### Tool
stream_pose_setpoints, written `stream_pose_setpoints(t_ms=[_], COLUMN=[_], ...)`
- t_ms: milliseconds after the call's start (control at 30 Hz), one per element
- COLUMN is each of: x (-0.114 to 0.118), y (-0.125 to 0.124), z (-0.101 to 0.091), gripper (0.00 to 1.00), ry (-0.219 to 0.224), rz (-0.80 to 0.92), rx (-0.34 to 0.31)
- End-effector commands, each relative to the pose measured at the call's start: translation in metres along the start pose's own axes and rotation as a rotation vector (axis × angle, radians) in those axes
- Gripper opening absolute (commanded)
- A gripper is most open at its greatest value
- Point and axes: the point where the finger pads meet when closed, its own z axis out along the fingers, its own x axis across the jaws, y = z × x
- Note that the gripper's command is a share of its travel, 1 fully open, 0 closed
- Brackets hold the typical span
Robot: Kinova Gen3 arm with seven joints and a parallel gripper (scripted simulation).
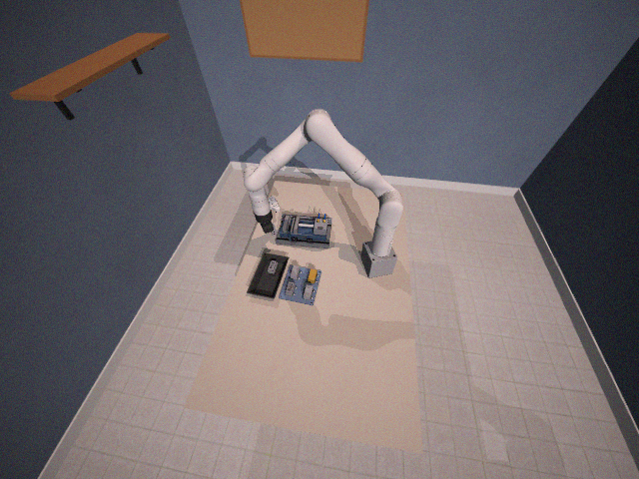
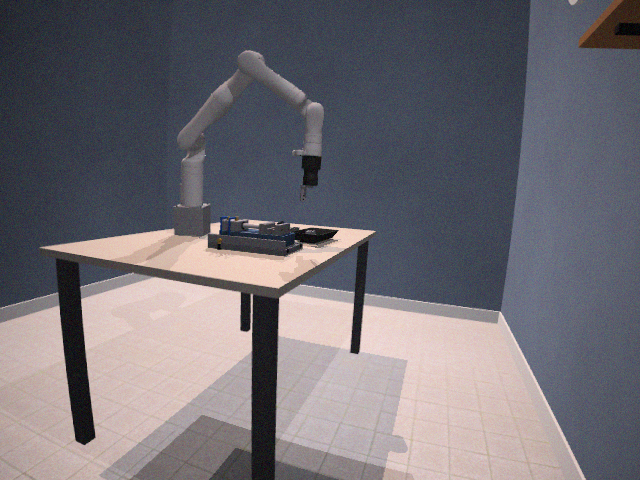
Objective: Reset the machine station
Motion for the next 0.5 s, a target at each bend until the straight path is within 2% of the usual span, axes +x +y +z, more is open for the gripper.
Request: stream_pose_setpoints(t_ms=[0,100,167,200,467], x=[0.039,0.071,0.071,0.098,0.179], y=[0.014,0.021,0.021,0.025,0.029], z=[-0.003,-0.003,-0.003,-0.003,-0.004], gripper=[0.0,0.0,0.0,0.0,0.0], ry=[0.0,-0.001,-0.001,-0.003,-0.01], rz=[-0.117,-0.237,-0.237,-0.341,-0.662], rx=[-0.002,-0.001,-0.001,-0.001,-0.004])
